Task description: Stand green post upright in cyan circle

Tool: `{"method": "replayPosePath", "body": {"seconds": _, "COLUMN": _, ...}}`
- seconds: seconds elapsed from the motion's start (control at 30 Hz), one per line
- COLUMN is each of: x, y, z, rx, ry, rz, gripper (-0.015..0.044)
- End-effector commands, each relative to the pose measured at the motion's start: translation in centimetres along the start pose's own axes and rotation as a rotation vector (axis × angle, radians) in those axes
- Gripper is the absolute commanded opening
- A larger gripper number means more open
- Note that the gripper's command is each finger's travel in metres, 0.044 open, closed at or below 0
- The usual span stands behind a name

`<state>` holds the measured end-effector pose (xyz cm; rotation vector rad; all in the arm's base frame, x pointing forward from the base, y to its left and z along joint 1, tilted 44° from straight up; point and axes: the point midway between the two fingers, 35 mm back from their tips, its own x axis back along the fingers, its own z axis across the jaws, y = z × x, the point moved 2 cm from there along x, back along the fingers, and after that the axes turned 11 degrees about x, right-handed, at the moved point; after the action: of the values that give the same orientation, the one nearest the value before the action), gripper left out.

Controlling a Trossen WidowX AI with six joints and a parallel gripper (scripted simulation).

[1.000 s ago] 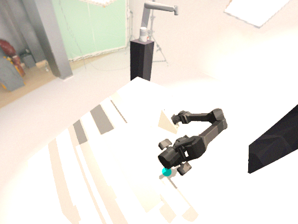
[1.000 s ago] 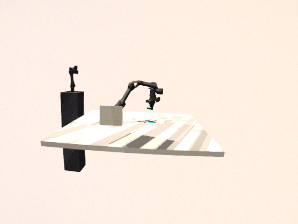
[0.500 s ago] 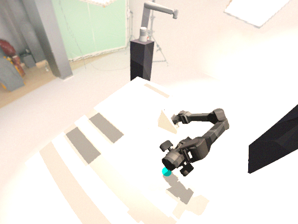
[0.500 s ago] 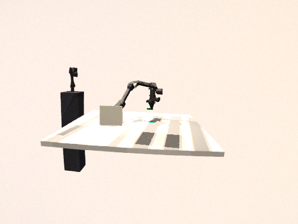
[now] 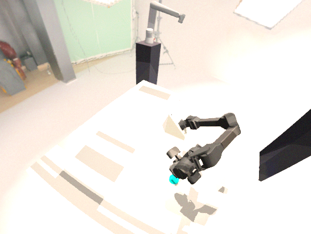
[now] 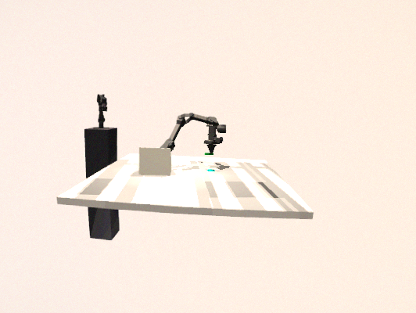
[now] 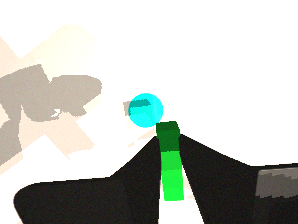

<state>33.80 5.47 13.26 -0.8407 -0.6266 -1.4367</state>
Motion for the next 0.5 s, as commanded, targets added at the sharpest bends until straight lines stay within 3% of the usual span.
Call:
{"method": "replayPosePath", "body": {"seconds": 0.0, "x": -0.09, "y": -0.12, "z": -0.07, "rx": 0.001, "ry": -0.027, "rz": -0.018, "gripper": 0.0023}}
{"method": "replayPosePath", "body": {"seconds": 0.47, "x": -0.88, "y": -0.26, "z": -0.21, "rx": 0.019, "ry": -0.101, "rz": -0.065, "gripper": 0.0023}}
